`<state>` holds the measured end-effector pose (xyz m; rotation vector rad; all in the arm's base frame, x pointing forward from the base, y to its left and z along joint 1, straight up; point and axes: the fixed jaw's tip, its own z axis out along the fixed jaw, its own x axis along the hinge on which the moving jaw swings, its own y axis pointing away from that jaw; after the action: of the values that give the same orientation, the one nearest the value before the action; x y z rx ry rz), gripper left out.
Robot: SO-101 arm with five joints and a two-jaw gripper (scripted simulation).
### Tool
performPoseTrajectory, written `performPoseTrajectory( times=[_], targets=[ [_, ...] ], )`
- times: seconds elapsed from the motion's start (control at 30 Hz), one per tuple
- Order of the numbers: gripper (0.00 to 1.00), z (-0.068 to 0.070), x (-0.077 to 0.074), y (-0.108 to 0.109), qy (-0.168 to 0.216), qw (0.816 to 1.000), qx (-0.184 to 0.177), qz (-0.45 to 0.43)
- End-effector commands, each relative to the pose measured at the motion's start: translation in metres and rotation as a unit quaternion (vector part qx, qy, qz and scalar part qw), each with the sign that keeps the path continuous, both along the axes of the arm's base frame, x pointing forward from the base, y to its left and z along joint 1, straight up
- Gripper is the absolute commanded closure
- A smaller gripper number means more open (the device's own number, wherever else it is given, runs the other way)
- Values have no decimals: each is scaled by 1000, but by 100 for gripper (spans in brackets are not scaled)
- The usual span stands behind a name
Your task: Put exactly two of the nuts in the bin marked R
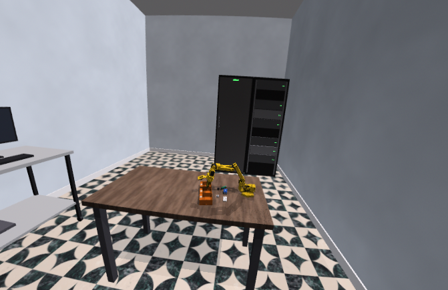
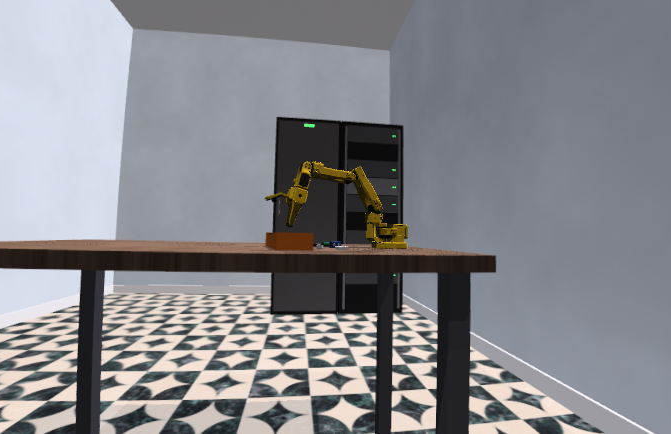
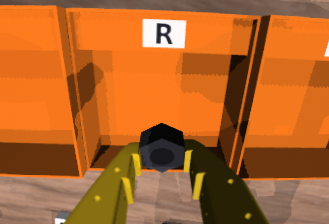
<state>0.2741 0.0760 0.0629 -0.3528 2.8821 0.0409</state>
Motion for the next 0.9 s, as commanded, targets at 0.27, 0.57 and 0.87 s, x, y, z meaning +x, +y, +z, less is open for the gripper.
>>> performPoseTrajectory(
  times=[0.27, 0.57, 0.87],
  targets=[
    [100, 17, 5, 3, -33, 999, 10, -1],
    [100, 15, 5, 3, -33, 999, 10, -1],
    [100, 8, 6, 4, -33, 999, 10, -1]
  ],
)
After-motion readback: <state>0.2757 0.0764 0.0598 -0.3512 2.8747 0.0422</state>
